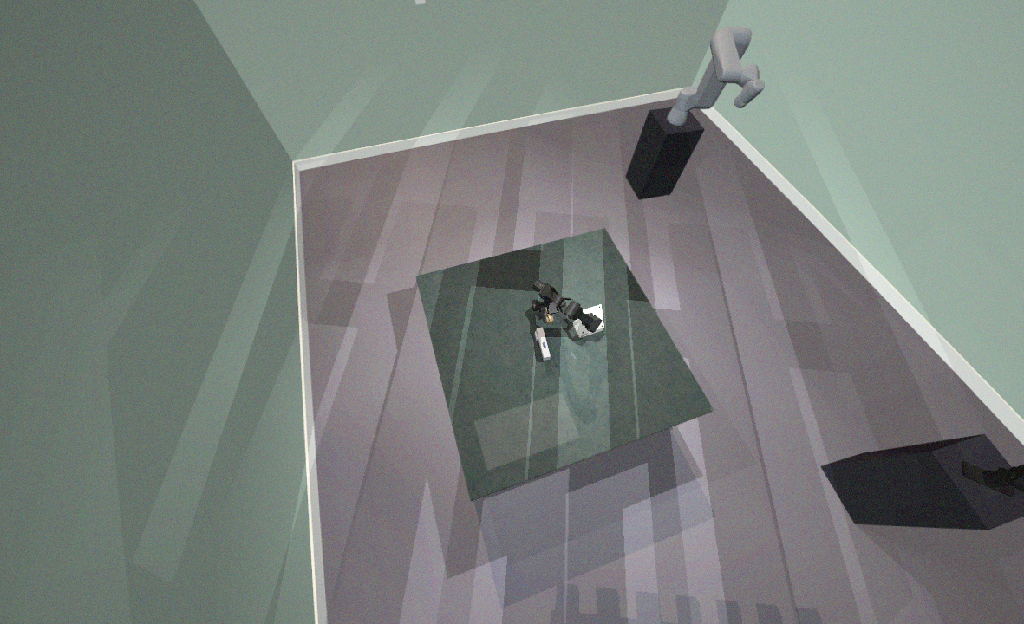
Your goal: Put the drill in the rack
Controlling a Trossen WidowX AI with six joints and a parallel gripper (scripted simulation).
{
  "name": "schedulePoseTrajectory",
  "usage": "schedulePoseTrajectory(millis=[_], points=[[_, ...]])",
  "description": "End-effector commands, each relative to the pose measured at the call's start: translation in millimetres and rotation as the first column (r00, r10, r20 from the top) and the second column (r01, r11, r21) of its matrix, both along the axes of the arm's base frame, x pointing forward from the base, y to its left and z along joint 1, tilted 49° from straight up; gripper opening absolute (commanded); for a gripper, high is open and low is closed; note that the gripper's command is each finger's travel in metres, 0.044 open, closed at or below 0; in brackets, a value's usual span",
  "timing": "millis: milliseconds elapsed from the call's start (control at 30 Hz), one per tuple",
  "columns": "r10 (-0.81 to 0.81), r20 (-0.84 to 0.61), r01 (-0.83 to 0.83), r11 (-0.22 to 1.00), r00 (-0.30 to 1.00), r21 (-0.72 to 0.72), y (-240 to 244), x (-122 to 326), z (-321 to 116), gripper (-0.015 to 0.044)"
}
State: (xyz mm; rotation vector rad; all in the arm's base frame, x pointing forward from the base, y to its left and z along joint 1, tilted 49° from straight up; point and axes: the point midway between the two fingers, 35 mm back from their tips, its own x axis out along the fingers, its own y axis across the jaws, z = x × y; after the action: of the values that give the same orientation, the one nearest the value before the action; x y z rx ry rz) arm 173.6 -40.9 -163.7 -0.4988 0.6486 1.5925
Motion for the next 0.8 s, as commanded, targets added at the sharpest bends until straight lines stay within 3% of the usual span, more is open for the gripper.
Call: schedulePoseTrajectory(millis=[0, 633, 767], points=[[-0.002, 0.008, 0.002, 1.0, 1.0, -0.008, -14.6, 2.8, 11.6, 0.044], [-0.015, 0.002, 0.015, 1.0, 1.0, -0.014, -51.8, 10.3, 42.6, 0.044], [-0.161, -0.028, 0.153, 0.973, 0.987, -0.171, -68.2, 36.8, 39.2, 0.044]])
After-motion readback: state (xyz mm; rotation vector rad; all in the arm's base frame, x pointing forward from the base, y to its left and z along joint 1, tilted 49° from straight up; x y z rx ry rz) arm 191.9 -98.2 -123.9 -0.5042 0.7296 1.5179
